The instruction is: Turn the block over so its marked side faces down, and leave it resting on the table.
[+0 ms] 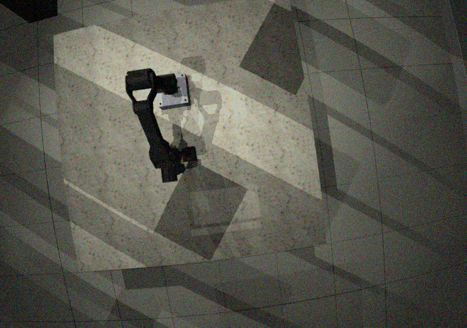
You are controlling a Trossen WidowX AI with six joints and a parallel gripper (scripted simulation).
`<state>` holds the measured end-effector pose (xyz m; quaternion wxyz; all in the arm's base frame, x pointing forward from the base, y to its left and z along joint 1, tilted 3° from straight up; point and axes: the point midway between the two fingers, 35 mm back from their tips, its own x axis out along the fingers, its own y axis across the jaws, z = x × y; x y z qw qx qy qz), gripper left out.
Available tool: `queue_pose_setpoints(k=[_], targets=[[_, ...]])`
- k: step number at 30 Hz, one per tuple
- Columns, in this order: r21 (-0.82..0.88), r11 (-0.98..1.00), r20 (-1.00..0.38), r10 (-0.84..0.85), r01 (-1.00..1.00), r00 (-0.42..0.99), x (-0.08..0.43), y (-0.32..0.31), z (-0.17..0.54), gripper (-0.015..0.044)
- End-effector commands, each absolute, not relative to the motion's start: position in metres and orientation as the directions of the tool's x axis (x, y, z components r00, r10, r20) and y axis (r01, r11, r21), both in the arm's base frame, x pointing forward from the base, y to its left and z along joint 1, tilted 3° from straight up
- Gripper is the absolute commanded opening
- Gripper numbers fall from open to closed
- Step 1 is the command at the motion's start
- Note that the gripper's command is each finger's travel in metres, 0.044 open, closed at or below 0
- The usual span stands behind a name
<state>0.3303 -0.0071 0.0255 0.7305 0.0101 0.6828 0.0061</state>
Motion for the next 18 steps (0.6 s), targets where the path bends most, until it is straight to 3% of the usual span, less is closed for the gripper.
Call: queue_pose_setpoints(k=[1, 5, 9, 18], targets=[[0.023, 1.000, -0.997, 0.023, 0.007, 0.068, 0.330, -0.007, 0.025, 0.0130], [0.023, 1.000, -0.997, 0.023, 0.007, 0.068, 0.330, -0.007, 0.025, 0.0103], [0.023, 1.000, -0.997, 0.023, 0.007, 0.069, 0.330, -0.008, 0.044, 0.0000], [0.023, 1.000, -0.997, 0.023, 0.007, 0.079, 0.329, -0.008, 0.055, 0.0000]])
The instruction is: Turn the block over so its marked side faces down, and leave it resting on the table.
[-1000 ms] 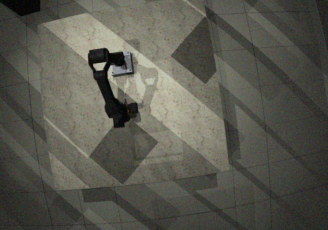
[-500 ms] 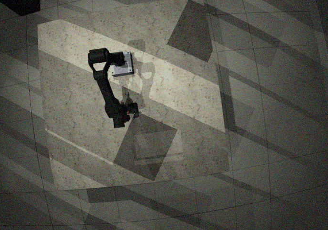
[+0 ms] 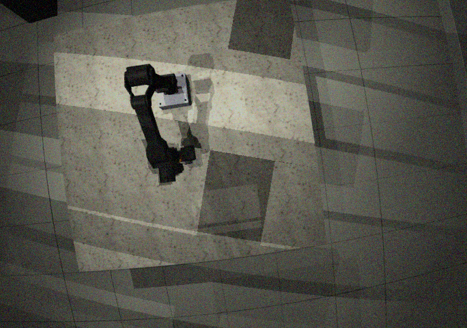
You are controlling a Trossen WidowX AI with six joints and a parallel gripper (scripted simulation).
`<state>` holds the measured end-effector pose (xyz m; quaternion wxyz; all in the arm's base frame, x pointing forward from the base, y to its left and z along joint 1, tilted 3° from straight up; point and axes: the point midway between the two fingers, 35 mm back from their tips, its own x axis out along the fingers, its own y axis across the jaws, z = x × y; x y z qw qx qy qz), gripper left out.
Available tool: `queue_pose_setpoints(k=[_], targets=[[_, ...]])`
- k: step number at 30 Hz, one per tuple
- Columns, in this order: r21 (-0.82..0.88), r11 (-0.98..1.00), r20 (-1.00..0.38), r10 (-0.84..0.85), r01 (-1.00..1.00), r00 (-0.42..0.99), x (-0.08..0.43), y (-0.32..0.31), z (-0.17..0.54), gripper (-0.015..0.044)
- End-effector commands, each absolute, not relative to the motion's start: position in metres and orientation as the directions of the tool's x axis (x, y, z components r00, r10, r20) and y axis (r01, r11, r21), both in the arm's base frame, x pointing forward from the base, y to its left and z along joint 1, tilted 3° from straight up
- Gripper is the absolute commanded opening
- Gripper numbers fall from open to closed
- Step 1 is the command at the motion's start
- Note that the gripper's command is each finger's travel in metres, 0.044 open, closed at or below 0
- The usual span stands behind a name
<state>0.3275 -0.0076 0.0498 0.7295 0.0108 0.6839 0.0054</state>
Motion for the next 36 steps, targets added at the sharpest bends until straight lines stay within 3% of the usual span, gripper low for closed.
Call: queue_pose_setpoints(k=[1, 30, 36], targets=[[0.023, 1.000, -0.995, 0.023, 0.007, 0.092, 0.3290, -0.0078, 0.0541, 0.0000], [0.023, 1.000, -0.846, 0.016, 0.007, 0.533, 0.3251, -0.0077, 0.0476, 0.0000], [0.023, 1.000, -0.833, 0.015, 0.007, 0.553, 0.3242, -0.0076, 0.0480, 0.0000]])
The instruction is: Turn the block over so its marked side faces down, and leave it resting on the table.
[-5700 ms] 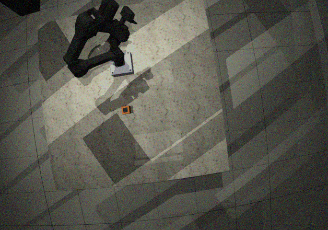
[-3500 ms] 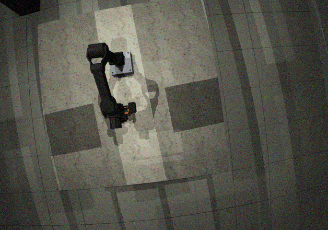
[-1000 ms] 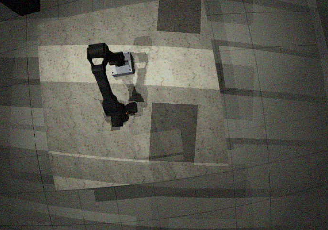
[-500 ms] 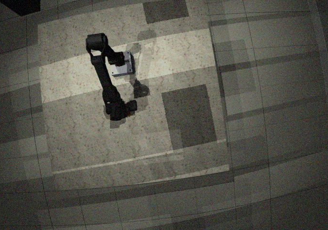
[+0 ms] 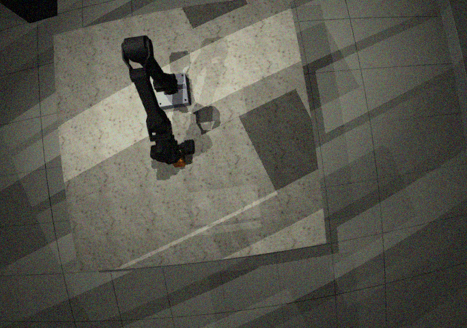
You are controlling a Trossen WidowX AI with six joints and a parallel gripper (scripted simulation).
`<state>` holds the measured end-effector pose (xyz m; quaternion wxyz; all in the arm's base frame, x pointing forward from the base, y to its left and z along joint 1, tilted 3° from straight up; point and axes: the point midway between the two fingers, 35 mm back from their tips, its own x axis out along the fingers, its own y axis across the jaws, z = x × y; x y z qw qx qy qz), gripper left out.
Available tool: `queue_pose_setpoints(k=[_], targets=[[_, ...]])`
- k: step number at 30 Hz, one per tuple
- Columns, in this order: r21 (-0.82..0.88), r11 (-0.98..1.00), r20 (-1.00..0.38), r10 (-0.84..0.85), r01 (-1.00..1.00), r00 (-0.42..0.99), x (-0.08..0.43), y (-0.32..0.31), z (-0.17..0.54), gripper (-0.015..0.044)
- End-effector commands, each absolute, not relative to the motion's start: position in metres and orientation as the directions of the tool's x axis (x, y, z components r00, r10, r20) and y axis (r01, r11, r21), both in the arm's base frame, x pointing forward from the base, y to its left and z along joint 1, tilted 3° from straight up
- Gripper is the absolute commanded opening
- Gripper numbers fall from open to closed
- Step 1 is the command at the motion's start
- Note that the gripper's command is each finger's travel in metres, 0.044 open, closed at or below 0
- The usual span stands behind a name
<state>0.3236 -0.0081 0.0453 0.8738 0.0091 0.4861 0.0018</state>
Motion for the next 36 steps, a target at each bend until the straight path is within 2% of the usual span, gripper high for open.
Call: queue_pose_setpoints(k=[1, 19, 36], targets=[[0.023, 1.000, -0.833, 0.015, 0.007, 0.553, 0.324, -0.008, 0.048, 0.0000], [0.022, 1.000, -0.698, 0.010, 0.008, 0.716, 0.341, -0.008, 0.018, 0.0000], [0.023, 1.000, -0.516, 0.005, 0.008, 0.857, 0.331, -0.007, 0.011, 0.0000]])
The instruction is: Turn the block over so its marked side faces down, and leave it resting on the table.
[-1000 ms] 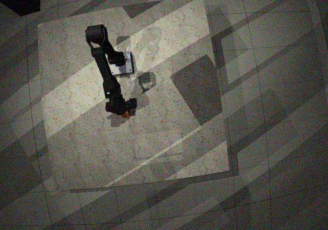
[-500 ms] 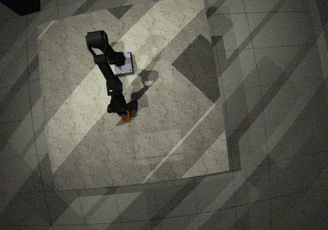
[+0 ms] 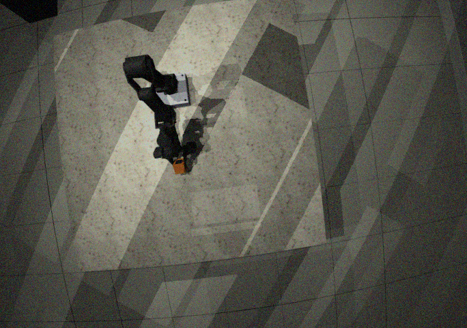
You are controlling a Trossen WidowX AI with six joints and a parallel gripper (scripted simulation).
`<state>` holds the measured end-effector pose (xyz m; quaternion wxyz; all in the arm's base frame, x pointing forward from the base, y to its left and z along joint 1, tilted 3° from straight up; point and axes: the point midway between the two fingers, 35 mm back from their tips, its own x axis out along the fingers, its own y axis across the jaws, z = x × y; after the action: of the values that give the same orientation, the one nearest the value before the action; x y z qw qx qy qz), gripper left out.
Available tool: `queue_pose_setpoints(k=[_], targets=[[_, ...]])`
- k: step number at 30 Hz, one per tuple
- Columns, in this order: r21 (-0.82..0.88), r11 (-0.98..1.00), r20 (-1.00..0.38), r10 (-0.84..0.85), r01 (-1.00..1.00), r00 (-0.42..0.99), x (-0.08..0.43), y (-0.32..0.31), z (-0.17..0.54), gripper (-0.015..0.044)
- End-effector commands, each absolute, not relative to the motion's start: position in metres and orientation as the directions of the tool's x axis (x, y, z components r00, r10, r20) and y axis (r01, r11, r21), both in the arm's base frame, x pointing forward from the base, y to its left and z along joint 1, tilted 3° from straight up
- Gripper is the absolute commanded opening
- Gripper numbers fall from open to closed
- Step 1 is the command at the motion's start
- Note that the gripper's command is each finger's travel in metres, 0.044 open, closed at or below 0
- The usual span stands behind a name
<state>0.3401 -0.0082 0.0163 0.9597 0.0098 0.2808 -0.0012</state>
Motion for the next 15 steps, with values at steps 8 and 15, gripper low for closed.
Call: queue_pose_setpoints(k=[8, 15], targets=[[0.024, 1.000, -0.451, 0.004, 0.008, 0.893, 0.3233, -0.0069, 0.0155, 0.0000], [0.024, 1.000, -0.424, 0.003, 0.008, 0.906, 0.3226, -0.0069, 0.0185, 0.0000]])
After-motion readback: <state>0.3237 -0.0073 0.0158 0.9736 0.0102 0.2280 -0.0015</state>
